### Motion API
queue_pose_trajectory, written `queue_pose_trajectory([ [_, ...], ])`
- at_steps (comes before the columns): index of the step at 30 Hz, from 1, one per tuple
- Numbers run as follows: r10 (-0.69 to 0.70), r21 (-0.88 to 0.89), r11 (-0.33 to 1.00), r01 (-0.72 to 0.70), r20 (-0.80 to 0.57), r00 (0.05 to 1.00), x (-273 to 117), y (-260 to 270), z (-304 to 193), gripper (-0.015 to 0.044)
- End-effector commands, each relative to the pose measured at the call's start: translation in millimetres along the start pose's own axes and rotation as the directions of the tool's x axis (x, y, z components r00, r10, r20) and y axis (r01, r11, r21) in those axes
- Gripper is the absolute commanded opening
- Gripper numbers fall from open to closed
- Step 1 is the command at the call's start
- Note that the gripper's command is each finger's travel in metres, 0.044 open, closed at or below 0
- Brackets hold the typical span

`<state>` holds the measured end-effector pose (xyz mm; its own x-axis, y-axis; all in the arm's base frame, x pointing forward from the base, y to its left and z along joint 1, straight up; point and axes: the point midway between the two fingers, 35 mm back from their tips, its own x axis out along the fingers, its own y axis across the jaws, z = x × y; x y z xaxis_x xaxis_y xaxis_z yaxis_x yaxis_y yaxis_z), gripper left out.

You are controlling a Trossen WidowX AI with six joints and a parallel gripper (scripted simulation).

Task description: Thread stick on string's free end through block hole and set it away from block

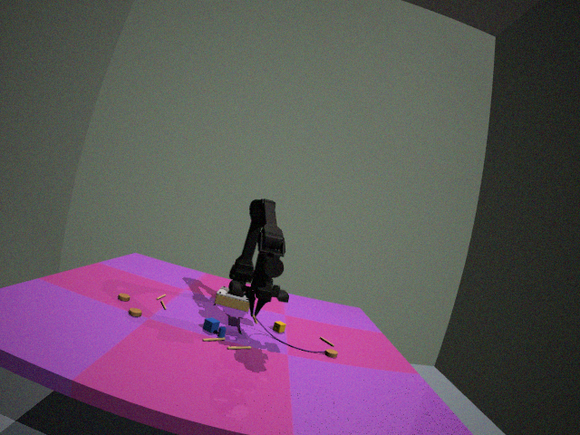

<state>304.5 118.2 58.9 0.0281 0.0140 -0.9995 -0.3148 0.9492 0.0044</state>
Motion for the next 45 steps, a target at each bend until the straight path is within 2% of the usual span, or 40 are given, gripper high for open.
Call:
queue_pose_trajectory([
  [1, -0.001, -0.127, 0.992, 0.001, -0.006, 1.0, 1.2, 2.3, 2.4, 0.0],
  [10, -0.001, -0.44, 0.898, -0.002, -0.005, 1.0, 1.2, 7.5, 8.4, 0.0],
  [19, 0.0, -0.707, 0.708, -0.003, -0.004, 1.0, 1.3, 12.8, 14.3, 0.0],
  [32, 0.002, -0.952, 0.306, -0.004, -0.003, 1.0, 1.8, 20.8, 22.5, 0.0],
  [45, 0.003, -0.987, -0.162, -0.002, -0.002, 1.0, 2.4, 29.1, 30.4, 0.0],
])
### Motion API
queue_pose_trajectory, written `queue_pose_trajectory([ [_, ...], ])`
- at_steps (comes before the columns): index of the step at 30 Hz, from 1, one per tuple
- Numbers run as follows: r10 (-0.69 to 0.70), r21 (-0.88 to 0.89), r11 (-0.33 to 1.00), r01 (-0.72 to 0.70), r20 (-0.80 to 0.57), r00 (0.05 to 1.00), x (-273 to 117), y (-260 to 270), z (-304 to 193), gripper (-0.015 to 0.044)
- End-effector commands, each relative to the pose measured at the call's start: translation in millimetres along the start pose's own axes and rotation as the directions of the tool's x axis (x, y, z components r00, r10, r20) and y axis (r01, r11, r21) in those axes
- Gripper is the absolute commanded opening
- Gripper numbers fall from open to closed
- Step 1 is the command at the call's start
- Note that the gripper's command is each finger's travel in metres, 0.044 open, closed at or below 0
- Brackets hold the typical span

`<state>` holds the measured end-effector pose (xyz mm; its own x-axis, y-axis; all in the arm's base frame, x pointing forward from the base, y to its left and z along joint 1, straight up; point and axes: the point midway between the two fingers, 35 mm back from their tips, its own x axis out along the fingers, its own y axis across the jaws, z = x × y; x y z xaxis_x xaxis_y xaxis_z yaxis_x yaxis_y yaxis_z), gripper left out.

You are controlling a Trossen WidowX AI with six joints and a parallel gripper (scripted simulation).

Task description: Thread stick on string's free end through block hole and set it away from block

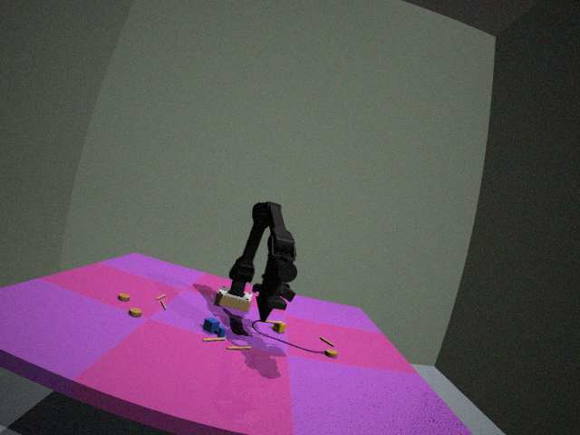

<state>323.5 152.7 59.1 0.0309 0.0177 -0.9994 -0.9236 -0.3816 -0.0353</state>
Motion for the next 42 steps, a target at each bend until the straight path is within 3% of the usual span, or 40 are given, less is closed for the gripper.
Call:
queue_pose_trajectory([
  [1, 0.006, -0.128, 0.992, -0.006, 0.001, 1.0, 1.7, -2.3, 2.8, 0.0],
  [13, 0.005, -0.516, 0.857, -0.004, 0.002, 1.0, 2.5, -9.4, 9.9, 0.0],
  [42, 0.004, -0.517, 0.856, -0.003, 0.001, 1.0, 1.8, -25.7, -12.7, 0.0],
])
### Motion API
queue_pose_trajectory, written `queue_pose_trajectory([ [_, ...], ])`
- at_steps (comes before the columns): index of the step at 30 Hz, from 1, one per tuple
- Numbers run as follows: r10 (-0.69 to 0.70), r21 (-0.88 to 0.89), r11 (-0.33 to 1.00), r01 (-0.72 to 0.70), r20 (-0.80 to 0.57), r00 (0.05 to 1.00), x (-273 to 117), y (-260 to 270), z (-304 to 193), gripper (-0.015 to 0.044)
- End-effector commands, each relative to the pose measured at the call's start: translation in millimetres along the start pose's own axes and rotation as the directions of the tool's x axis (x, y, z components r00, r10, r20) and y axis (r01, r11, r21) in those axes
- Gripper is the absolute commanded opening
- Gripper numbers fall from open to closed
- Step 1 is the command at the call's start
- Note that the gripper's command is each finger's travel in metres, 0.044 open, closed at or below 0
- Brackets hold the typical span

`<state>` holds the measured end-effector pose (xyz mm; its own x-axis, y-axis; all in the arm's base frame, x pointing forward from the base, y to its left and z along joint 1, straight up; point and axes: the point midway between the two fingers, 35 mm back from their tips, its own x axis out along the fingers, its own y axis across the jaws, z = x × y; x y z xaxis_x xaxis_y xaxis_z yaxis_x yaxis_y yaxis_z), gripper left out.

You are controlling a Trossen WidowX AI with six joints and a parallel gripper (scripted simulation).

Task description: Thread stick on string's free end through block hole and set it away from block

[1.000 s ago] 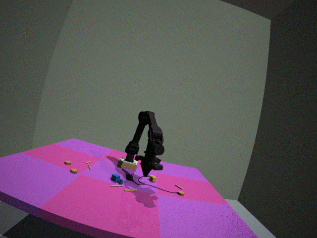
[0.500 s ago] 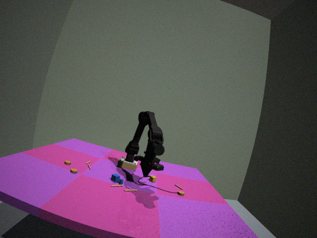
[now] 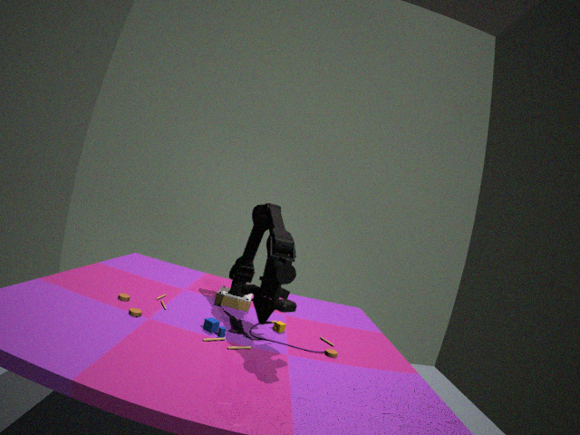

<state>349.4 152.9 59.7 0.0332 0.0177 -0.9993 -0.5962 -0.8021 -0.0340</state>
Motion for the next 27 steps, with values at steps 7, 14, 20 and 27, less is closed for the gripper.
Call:
queue_pose_trajectory([
  [7, 0.004, -0.004, 1.0, -0.004, 0.004, 1.0, 1.5, -0.2, -12.6, 0.0],
  [14, 0.004, -0.005, 1.0, -0.004, 0.002, 1.0, 1.5, -0.2, -21.7, 0.0],
  [20, 0.005, -0.006, 1.0, -0.005, 0.001, 1.0, 1.5, 0.1, -29.5, 0.0],
  [27, 0.005, -0.006, 1.0, -0.005, -0.001, 1.0, 1.5, 0.7, -38.7, 0.0],
])
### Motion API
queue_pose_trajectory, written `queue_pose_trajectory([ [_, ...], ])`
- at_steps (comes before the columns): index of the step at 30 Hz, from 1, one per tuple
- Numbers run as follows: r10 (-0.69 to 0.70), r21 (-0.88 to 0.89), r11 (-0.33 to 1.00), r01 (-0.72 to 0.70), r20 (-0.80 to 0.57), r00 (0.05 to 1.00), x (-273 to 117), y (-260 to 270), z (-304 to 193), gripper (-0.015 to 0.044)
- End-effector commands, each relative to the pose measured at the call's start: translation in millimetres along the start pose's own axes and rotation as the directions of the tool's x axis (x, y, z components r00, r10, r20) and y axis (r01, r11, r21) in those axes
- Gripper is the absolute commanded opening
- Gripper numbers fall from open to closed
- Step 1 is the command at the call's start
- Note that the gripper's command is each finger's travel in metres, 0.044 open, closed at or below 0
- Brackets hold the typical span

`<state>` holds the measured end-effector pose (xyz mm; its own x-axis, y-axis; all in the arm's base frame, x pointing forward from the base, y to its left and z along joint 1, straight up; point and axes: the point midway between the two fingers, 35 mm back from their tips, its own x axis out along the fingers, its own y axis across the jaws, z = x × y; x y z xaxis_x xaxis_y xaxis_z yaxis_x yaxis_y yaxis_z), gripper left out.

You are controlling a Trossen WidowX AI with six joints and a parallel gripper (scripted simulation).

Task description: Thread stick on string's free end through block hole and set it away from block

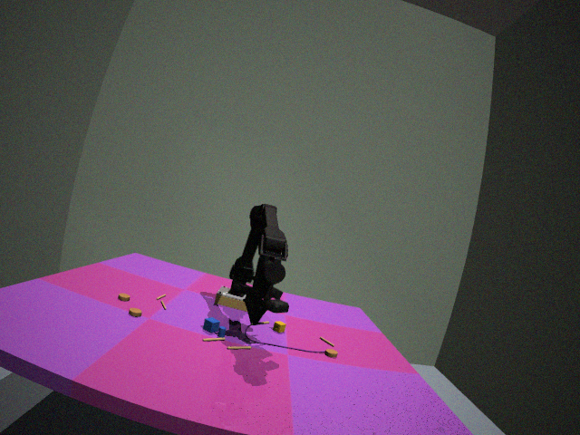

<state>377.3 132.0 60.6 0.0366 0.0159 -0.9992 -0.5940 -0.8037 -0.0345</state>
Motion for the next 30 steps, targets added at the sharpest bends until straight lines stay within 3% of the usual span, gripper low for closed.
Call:
queue_pose_trajectory([
  [1, 0.005, -0.004, 1.0, -0.005, 0.002, 1.0, 1.9, 0.8, -5.2, 0.0],
  [30, 0.007, -0.005, 1.0, -0.007, -0.001, 1.0, 15.7, 14.2, -10.1, 0.0],
])
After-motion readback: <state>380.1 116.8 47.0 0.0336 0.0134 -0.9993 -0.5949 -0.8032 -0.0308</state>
